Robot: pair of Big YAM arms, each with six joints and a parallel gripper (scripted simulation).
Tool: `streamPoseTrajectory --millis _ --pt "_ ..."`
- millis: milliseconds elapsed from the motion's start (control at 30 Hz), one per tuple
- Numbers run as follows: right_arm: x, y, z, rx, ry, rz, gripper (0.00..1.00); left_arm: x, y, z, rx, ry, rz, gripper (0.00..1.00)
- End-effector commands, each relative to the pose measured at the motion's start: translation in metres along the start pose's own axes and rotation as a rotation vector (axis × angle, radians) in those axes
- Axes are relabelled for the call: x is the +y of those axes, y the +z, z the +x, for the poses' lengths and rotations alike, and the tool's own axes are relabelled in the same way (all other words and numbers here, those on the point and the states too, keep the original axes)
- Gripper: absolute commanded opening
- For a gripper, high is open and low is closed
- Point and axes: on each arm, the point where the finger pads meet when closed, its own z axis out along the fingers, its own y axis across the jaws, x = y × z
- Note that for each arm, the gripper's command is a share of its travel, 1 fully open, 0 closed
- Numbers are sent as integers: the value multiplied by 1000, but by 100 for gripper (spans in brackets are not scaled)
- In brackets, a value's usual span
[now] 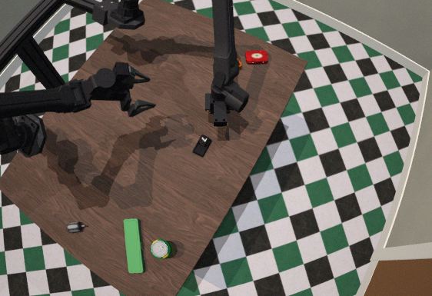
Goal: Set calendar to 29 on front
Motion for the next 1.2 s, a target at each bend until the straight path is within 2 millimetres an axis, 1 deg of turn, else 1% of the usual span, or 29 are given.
streamPoseTrajectory --millis 0,33,67,300,333,367,400,433,467,533,600,633,667,700,767,833,867,900,967,1000,1033,1133,1167 --pt "-3 3 -12 -23 7 6 100 4 11 -4 -1 -3 -2 24" --pt "-3 3 -12 -23 7 6 100 8 -1 -8 -10 -4 -12 24" --pt "-3 3 -12 -23 7 6 100 -1 -2 -5 0 6 1 24" --pt "-3 3 -12 -23 7 6 100 0 -2 -5 -2 3 -1 24" --pt "-3 3 -12 -23 7 6 100 0 -2 -5 -2 3 -1 35" --pt "-3 3 -12 -23 7 6 100 0 -2 -5 -2 3 -1 41" --pt "-3 3 -12 -23 7 6 100 0 -2 -1 5 7 6 52" --pt "-3 3 -12 -23 7 6 100 4 -4 3 6 6 6 54" --pt "-3 3 -12 -23 7 6 100 10 -11 6 1 2 0 54" --pt "-3 3 -12 -23 7 6 100 12 -12 11 8 2 8 54" --pt "-3 3 -12 -23 7 6 100 11 -13 13 10 -1 10 54" --pt "-3 3 -12 -23 7 6 100 8 -18 6 6 8 4 54" --pt "-3 3 -12 -23 7 6 100 3 -20 8 11 8 8 54" --pt "-3 3 -12 -23 7 6 100 -2 -25 4 9 17 5 54" --pt "-3 3 -12 -23 7 6 100 -2 -31 5 9 18 4 54" --pt "-3 3 -12 -23 7 6 100 -2 -31 5 9 18 4 54" --pt "-3 3 -12 -23 7 6 100 4 -32 10 11 0 6 54" --pt "-3 3 -12 -23 7 6 100 -2 -25 10 20 7 17 54" --pt "-3 3 -12 -23 7 6 100 0 -36 11 15 5 9 76" --pt "-3 3 -12 -23 7 6 100 -3 -43 6 10 18 5 88" --pt "-3 3 -12 -23 7 6 100 -3 -47 6 10 18 4 99" --pt "-3 3 -12 -23 7 6 100 -3 -67 6 9 17 2 100" --pt "-3 3 -12 -23 7 6 100 1 -73 4 4 14 -3 100"
